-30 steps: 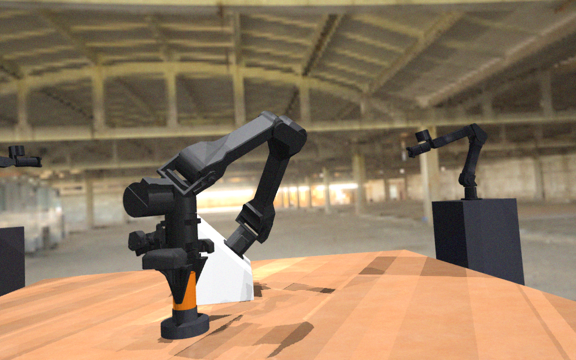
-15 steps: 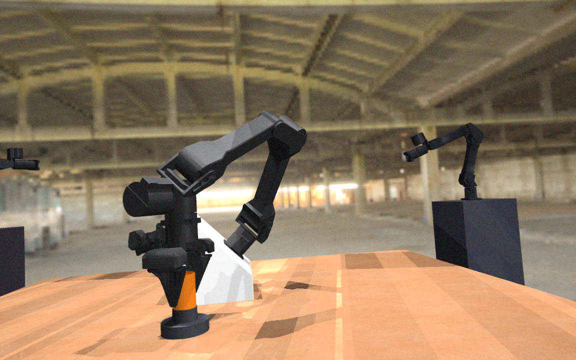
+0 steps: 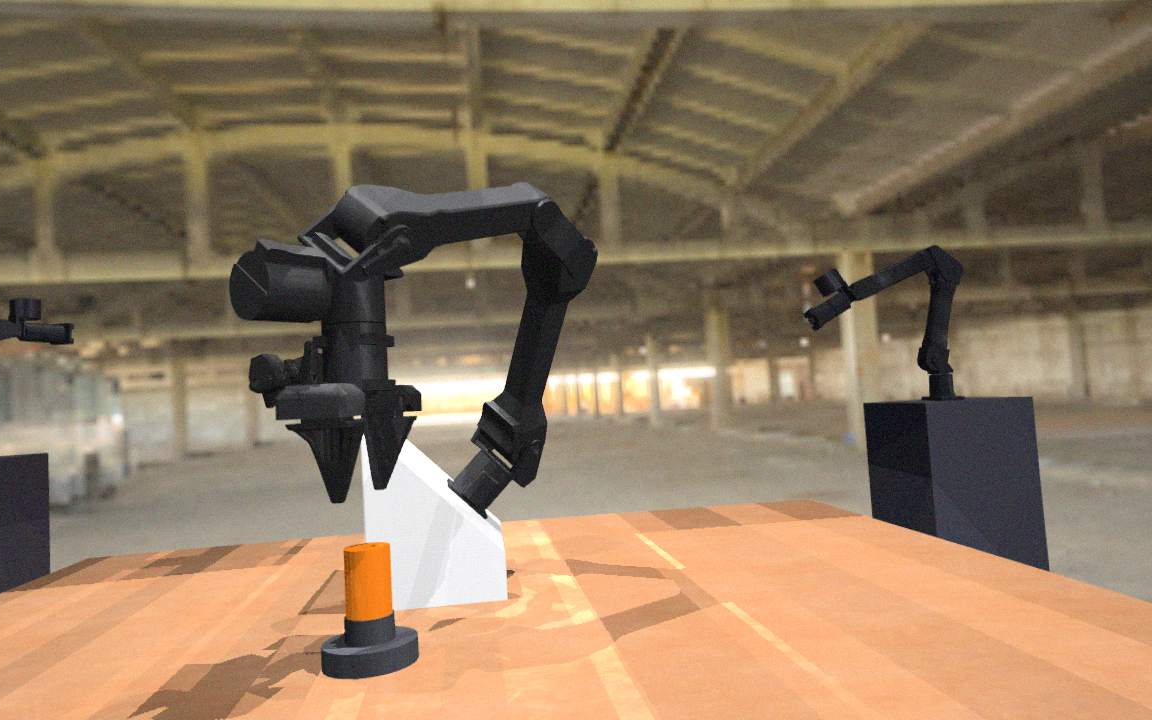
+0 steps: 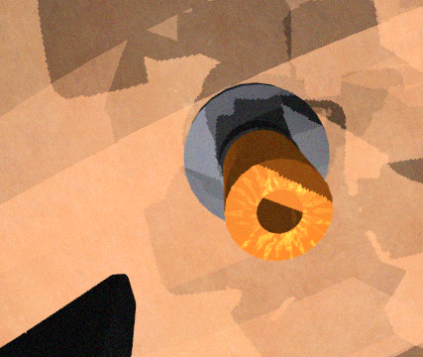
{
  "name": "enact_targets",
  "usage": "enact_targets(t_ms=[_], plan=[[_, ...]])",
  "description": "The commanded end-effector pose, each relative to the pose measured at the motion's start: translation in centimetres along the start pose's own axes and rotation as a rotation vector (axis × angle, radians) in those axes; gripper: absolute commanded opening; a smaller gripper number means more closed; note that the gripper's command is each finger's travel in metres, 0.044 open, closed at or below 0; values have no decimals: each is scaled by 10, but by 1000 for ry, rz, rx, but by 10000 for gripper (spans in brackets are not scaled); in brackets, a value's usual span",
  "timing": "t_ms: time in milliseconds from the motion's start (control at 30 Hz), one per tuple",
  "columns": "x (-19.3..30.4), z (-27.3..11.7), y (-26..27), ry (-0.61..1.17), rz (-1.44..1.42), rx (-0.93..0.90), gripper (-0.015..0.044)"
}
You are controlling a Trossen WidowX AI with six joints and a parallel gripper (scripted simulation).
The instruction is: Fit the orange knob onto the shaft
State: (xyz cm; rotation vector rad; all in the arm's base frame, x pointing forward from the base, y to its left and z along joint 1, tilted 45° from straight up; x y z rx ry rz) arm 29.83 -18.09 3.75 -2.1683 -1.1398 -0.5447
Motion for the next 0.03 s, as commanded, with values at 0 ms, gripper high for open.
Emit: enact_targets(t_ms=[0], plan=[[0, -1, 1, -4, -7, 4, 440]])
Point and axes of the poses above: the point midway between the two fingers, 35 mm back from their tips, its own z axis out along the fingers, its own y axis across the jaws, x = y × z, the point moved 5 cm from there along -z, back along the fingers, and after that the axes turned 15 degrees about z, right-handed, at the moved point
